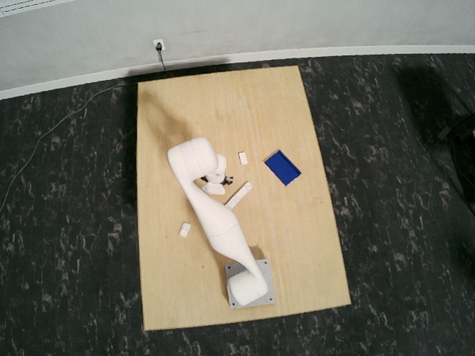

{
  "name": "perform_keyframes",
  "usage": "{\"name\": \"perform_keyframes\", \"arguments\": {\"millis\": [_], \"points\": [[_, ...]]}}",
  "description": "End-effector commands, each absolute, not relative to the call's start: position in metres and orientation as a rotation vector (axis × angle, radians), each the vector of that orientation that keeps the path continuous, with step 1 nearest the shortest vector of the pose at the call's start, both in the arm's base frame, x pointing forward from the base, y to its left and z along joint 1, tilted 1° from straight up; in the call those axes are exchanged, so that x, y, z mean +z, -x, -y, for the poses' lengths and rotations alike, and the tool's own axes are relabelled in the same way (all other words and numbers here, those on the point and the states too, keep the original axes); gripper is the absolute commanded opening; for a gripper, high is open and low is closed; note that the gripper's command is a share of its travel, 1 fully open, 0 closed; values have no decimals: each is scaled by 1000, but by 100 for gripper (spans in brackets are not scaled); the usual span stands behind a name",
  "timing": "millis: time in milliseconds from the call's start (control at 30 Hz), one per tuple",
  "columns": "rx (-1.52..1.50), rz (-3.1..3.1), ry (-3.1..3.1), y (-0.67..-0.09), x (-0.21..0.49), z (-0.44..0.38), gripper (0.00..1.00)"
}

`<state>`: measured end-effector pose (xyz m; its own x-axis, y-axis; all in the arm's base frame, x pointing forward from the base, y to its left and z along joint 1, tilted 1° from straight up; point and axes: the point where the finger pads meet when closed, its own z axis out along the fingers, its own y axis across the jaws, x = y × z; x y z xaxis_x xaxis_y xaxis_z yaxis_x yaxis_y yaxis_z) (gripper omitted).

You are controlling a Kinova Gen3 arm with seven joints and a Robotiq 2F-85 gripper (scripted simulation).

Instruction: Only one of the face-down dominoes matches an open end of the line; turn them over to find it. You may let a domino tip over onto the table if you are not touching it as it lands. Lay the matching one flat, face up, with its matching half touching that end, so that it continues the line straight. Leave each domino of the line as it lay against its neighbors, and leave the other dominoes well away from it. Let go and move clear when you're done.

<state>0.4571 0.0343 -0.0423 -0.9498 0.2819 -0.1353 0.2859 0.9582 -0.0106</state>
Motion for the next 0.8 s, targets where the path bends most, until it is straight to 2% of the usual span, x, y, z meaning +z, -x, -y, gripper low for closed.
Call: {"name": "perform_keyframes", "arguments": {"millis": [0, 733, 767], "points": [[-44, -2975, -433, -458, -45, -34, 49], [-44, -2975, -433, -458, -49, -34, 49], [-44, -2975, -433, -458, -49, -34, 31]]}}
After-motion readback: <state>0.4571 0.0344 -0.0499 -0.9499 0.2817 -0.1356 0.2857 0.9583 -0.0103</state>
